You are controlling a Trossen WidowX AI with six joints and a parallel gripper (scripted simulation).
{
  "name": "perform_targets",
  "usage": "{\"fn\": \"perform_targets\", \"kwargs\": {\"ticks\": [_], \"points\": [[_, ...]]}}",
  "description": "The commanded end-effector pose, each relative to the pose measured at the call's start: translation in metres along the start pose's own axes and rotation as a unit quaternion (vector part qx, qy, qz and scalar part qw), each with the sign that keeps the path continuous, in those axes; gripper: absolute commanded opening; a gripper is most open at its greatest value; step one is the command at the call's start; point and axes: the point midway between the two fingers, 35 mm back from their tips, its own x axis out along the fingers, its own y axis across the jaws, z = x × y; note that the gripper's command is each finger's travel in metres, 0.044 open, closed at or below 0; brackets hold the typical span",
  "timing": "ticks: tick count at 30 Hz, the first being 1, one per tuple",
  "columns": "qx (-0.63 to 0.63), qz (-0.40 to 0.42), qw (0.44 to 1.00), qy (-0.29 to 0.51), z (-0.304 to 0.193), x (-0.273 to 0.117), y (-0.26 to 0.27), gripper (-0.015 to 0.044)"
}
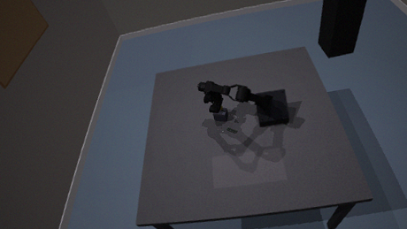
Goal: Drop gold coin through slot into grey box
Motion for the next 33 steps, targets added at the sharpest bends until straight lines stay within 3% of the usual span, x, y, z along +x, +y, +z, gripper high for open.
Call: {"fn": "perform_targets", "kwargs": {"ticks": [1,33], "points": [[0.0,0.0,1.0,0.0,0.0029,-0.0009,-0.002,0.0],[0.002,0.002,1.0,0.002,0.0027,0.0059,-0.0045,0.0]]}}
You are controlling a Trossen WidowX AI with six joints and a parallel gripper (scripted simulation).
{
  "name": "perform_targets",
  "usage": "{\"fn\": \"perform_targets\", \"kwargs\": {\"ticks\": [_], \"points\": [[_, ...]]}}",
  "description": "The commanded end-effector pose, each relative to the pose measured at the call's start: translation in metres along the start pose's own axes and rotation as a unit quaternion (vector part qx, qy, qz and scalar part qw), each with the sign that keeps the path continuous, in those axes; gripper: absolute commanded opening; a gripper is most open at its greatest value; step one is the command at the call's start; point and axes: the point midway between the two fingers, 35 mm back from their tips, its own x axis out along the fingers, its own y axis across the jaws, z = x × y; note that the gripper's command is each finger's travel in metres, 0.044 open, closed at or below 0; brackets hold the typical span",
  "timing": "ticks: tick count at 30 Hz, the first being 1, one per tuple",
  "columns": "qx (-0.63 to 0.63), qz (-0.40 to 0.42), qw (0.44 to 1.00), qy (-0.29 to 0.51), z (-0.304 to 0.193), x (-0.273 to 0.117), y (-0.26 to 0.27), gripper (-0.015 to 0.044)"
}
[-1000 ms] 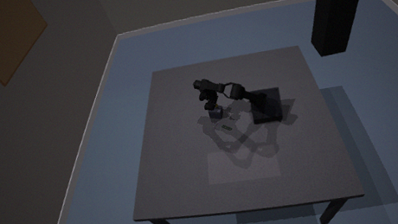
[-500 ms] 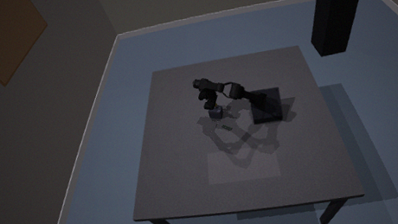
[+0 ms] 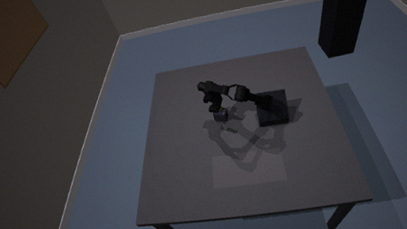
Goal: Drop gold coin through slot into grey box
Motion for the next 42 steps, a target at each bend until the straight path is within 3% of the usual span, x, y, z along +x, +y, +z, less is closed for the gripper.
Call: {"fn": "perform_targets", "kwargs": {"ticks": [1,25,31,40,42], "points": [[0.004,0.002,1.0,0.002,-0.002,0.003,0.0,0.0],[0.003,0.002,1.0,0.002,-0.001,0.015,0.0,0.0],[0.0,0.0,1.0,0.001,0.0,0.013,0.0,0.0157],[0.0,0.0,1.0,0.001,0.0,0.013,0.0,0.0161],[0.0,0.0,1.0,0.001,0.0,0.009,0.0,0.0213]]}}
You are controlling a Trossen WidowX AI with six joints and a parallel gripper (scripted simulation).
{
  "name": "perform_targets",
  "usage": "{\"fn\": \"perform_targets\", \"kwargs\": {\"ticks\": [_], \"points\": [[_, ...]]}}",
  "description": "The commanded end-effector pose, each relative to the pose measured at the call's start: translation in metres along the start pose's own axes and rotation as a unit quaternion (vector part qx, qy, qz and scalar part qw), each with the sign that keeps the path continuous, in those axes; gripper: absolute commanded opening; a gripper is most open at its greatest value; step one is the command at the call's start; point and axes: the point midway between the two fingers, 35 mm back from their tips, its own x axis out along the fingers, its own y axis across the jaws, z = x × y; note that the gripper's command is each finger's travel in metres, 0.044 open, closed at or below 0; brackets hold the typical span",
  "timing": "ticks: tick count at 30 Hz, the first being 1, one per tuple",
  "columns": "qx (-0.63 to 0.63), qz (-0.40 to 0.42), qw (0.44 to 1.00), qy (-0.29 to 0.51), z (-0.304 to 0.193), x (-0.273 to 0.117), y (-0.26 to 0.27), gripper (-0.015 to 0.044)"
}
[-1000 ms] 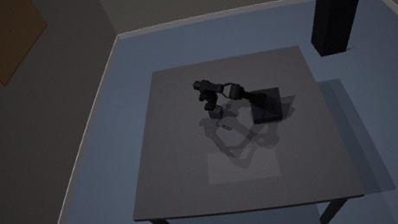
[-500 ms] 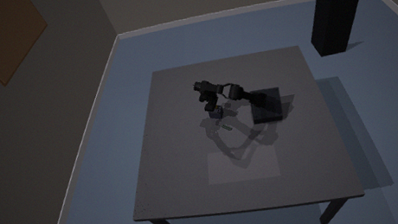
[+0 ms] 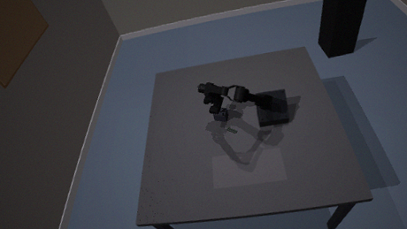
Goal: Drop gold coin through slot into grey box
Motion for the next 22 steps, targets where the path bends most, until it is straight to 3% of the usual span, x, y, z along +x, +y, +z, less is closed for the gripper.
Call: {"fn": "perform_targets", "kwargs": {"ticks": [1,9,12,22], "points": [[-0.001,-0.001,1.0,-0.001,0.001,-0.009,0.0,0.0239],[0.001,0.0,1.0,0.001,-0.001,-0.039,0.0,0.044],[0.003,0.002,1.0,0.003,-0.005,-0.061,0.0,0.044],[0.003,0.002,1.0,0.003,-0.005,-0.061,0.0,0.044]]}}
